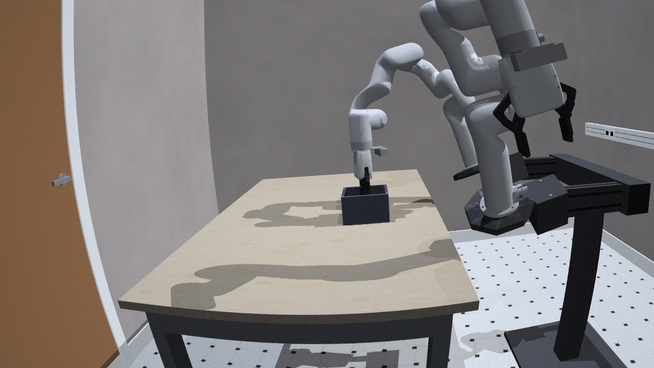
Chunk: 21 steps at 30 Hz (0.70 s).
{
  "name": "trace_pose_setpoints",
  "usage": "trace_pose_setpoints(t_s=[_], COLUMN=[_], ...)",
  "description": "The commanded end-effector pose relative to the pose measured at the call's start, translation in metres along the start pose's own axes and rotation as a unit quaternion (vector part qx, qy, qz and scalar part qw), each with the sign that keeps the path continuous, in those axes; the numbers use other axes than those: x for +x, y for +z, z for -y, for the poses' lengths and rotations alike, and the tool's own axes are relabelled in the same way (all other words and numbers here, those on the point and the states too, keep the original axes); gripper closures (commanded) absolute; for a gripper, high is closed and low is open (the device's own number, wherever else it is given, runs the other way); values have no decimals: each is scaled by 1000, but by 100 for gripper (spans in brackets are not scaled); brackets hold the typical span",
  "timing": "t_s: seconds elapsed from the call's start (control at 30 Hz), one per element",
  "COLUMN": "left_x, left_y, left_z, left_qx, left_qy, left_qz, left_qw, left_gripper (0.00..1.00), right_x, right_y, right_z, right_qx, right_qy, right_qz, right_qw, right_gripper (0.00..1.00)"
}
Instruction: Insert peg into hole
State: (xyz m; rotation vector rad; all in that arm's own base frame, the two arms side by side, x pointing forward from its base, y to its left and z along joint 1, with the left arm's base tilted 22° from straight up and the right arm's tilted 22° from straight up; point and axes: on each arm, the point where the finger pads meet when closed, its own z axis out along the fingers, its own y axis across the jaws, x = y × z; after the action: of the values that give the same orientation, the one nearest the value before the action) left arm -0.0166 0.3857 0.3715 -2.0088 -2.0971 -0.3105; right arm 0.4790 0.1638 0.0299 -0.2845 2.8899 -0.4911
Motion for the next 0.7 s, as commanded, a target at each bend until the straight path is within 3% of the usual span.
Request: trace_pose_setpoints(t_s=[0.0, 0.67], left_x=[0, 0], left_y=[-1, -1], left_z=[0, 0], left_qx=[0, 0], left_qy=[0, 0], left_qz=[-1, -1], left_qw=[1000, 1000], left_gripper=[0, 0], right_x=[-1, -1], right_y=[2, 7], right_z=[0, 0], right_qx=[0, 0], right_qy=[0, 0], right_qz=[2, 2], right_qw=[1000, 1000], right_gripper=[100, 100])
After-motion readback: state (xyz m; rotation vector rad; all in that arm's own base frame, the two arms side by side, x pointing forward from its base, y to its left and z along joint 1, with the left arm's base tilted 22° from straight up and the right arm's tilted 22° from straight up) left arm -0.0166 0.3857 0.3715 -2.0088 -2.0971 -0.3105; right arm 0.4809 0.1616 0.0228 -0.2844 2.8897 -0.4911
